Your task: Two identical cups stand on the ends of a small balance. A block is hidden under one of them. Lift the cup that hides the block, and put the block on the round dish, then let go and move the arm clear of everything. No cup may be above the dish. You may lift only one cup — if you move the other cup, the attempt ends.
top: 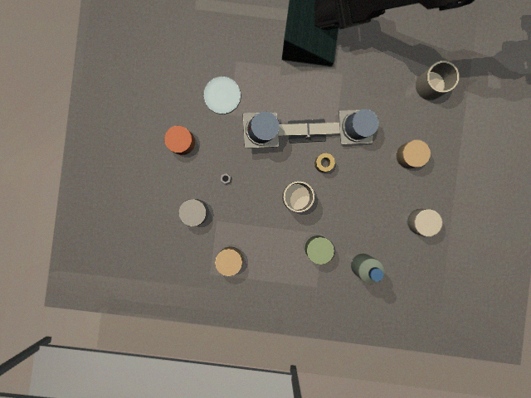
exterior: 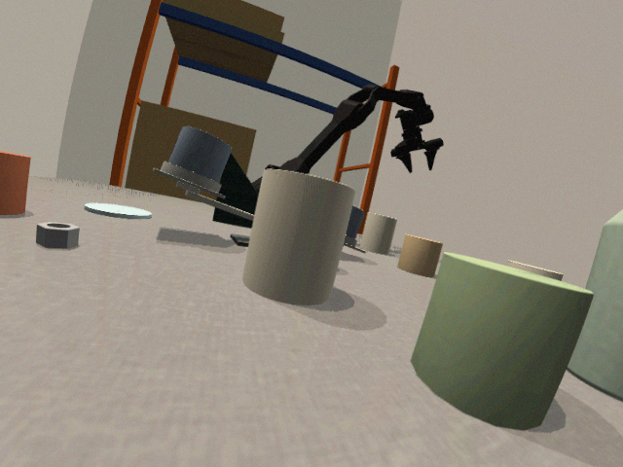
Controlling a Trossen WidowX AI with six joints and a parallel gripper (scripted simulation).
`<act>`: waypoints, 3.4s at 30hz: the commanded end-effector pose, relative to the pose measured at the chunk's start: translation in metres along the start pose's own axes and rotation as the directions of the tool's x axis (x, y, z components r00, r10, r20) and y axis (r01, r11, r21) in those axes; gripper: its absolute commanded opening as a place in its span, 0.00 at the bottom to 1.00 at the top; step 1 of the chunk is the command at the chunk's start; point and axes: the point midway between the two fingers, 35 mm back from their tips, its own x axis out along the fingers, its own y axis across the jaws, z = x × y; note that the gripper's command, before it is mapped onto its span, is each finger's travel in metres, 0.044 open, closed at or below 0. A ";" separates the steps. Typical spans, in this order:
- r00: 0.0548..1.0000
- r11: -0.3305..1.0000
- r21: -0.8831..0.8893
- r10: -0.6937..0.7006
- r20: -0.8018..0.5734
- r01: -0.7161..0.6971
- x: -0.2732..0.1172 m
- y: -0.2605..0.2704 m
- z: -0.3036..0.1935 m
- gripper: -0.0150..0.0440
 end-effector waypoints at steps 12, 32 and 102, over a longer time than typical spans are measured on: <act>0.988 0.958 -0.281 0.091 0.121 -0.054 0.032 0.018 0.026 1.00; 0.865 0.700 -0.703 0.269 0.423 0.126 0.080 0.091 0.108 1.00; 0.770 0.195 -0.764 0.062 0.635 0.615 -0.180 0.171 0.498 1.00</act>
